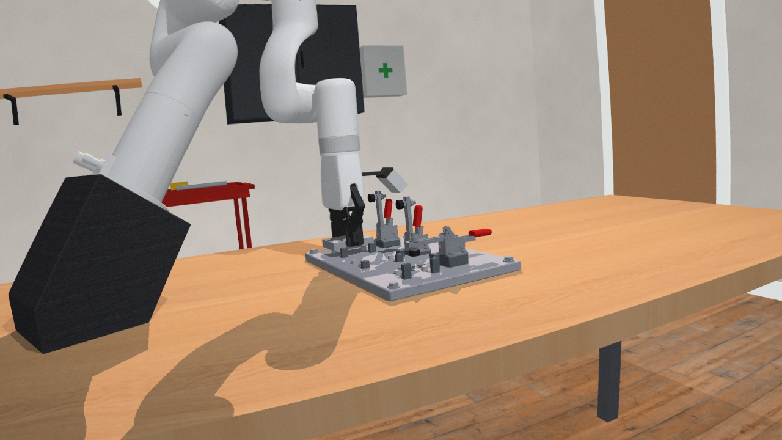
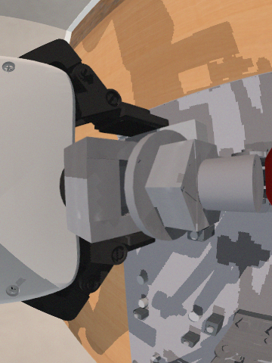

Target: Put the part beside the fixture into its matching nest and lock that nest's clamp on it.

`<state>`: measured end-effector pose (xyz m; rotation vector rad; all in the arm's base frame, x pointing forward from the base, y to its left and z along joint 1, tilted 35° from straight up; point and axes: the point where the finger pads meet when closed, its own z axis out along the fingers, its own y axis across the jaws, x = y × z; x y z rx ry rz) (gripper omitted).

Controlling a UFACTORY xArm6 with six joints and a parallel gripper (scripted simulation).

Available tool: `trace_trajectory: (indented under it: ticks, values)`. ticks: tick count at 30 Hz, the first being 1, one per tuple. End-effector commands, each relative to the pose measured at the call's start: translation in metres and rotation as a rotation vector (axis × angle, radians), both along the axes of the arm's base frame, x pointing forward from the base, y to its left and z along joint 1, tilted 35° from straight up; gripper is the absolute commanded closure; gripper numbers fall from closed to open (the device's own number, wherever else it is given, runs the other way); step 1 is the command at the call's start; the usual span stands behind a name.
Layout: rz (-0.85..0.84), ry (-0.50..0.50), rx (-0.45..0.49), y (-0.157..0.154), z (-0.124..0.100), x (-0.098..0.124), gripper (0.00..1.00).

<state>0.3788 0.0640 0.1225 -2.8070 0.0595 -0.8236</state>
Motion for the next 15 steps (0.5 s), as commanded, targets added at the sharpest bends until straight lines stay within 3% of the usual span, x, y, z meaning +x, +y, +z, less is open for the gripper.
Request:
trace_trajectory:
  ticks: [1, 15]
  values:
    - [0.000, -0.003, 0.001, -0.0001, -0.0004, 0.0016, 1.00]
    - [0.000, -0.003, 0.001, -0.0005, -0.0034, 0.0043, 1.00]
